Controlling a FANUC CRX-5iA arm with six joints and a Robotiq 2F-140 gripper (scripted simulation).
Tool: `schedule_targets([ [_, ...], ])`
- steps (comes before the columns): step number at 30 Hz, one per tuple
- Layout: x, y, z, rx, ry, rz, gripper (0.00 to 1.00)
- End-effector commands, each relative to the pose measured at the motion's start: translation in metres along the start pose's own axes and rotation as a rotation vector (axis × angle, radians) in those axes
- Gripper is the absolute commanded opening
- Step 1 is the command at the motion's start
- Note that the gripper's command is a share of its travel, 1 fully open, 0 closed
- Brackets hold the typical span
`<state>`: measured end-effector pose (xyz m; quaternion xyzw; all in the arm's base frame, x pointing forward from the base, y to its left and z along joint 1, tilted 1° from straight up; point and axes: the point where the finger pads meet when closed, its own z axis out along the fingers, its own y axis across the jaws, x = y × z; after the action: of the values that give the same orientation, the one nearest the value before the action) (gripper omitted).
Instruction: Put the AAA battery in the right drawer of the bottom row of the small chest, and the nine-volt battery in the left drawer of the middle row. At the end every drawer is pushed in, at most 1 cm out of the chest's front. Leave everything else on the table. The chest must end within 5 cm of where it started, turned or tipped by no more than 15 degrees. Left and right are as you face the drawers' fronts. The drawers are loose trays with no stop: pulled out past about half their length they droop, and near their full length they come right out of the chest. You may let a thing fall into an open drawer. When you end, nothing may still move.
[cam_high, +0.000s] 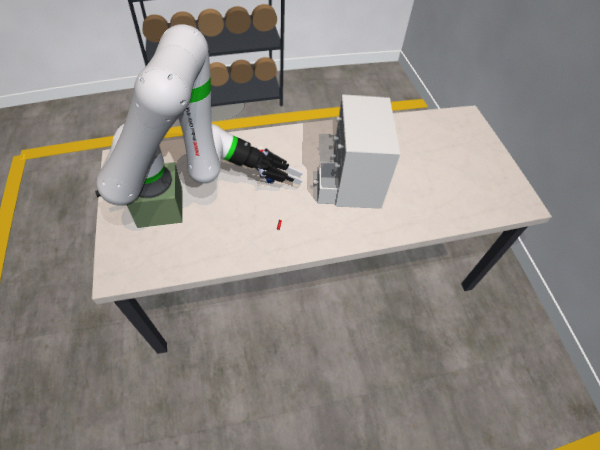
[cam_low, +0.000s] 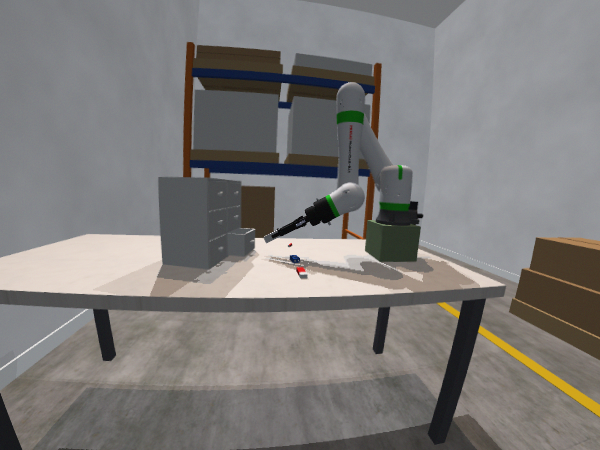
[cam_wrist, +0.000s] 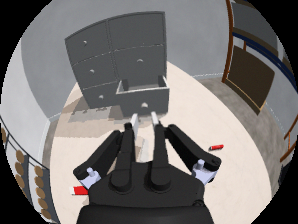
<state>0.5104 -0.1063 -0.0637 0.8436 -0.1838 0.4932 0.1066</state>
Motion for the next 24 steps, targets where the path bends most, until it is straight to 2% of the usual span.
schedule_targets([
  [1, 0.01, 0.0, -0.015, 0.0, -0.002, 0.0, 0.2],
  [13, 0.043, 0.0, -0.067, 0.0, -0.002, 0.0, 0.2],
  [24, 0.049, 0.0, -0.075, 0.0, -0.002, 0.0, 0.2],
])
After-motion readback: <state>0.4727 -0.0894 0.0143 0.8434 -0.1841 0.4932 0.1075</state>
